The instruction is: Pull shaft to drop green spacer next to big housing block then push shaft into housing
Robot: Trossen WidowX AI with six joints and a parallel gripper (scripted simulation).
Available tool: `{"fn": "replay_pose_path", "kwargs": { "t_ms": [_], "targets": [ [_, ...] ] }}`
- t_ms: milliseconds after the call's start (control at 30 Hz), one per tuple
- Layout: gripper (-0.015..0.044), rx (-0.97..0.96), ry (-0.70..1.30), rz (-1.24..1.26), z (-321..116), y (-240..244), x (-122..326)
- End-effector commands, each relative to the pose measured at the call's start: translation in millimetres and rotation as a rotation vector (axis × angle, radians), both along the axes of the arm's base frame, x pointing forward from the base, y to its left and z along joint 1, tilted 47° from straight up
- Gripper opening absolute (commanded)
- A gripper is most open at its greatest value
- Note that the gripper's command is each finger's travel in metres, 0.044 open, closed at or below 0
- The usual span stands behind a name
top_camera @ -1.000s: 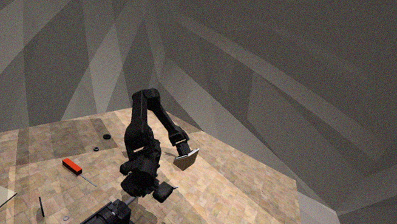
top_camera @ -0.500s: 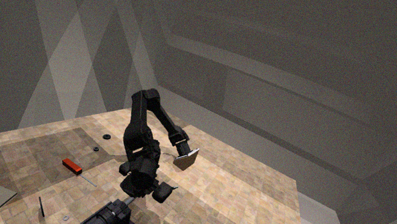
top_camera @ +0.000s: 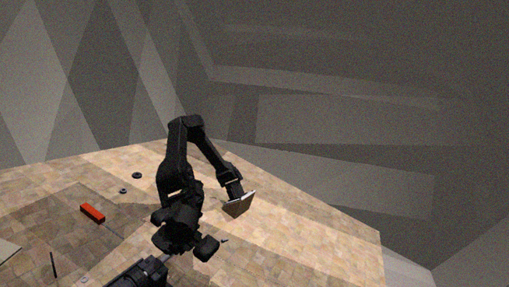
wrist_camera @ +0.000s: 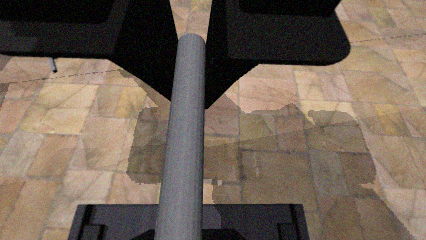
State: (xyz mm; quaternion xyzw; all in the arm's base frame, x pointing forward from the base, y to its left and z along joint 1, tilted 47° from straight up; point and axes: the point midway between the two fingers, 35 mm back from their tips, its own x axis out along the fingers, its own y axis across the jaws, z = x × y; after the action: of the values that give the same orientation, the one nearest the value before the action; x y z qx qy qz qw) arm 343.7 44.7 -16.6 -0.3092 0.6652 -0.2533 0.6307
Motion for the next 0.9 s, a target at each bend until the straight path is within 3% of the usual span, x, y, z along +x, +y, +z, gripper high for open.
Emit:
{"fn": "replay_pose_path", "kwargs": {
  "t_ms": [0, 867],
  "targets": [
    [0.0, 0.002, -0.008, 0.006, 1.1, 1.2, 4.9],
    [0.0, 0.002, -0.008, 0.006, 0.6, 1.7, 13.7]
  ]
}}
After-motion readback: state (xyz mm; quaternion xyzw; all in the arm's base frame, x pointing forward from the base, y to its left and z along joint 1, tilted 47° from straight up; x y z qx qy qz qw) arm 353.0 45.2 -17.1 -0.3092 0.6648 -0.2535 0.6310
